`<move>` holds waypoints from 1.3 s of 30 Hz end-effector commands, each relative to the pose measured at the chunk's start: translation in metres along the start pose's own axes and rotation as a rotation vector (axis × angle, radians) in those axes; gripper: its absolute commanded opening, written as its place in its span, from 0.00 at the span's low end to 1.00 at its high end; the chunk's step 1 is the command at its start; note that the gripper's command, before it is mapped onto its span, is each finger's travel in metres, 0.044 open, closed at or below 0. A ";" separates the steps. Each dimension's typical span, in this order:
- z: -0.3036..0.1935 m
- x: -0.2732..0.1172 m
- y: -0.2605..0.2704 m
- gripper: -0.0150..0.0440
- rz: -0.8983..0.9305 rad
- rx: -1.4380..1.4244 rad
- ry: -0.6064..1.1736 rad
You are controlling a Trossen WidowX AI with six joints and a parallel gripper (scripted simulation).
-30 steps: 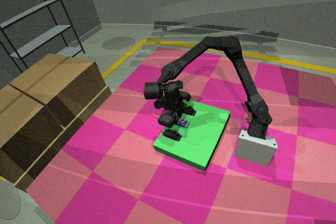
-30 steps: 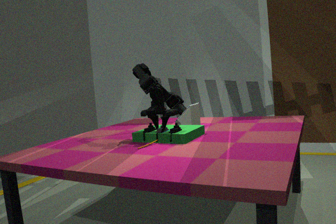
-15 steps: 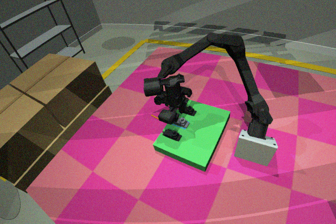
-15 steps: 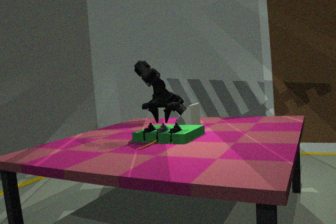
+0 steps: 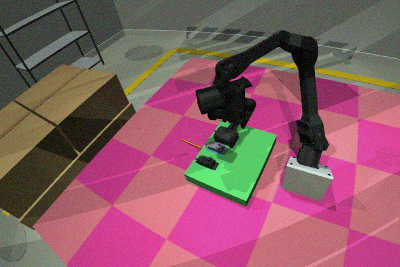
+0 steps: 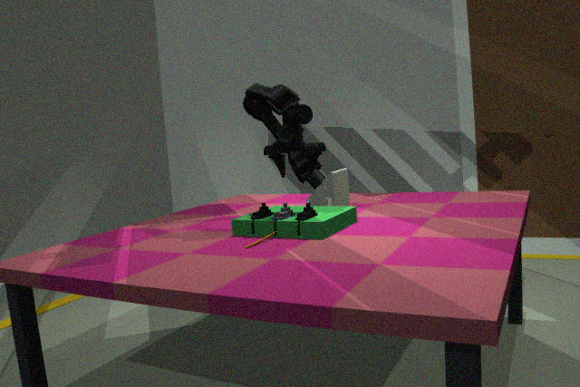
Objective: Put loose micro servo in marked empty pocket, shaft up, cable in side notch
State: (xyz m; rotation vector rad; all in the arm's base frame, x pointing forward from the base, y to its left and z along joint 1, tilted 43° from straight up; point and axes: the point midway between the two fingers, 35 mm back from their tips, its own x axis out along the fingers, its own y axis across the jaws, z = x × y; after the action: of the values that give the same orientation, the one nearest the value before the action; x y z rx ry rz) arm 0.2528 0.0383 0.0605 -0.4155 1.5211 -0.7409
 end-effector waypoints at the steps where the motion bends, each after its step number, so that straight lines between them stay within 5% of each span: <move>1: -0.005 -0.006 -0.001 1.00 0.001 0.004 0.002; 8: -0.004 -0.049 -0.001 1.00 0.001 -0.001 -0.002; 39: -0.004 -0.049 -0.001 1.00 0.001 -0.001 -0.002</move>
State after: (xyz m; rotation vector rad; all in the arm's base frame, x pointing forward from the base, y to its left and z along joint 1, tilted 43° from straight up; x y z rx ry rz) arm 0.2541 0.0699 0.0978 -0.4234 1.5196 -0.7349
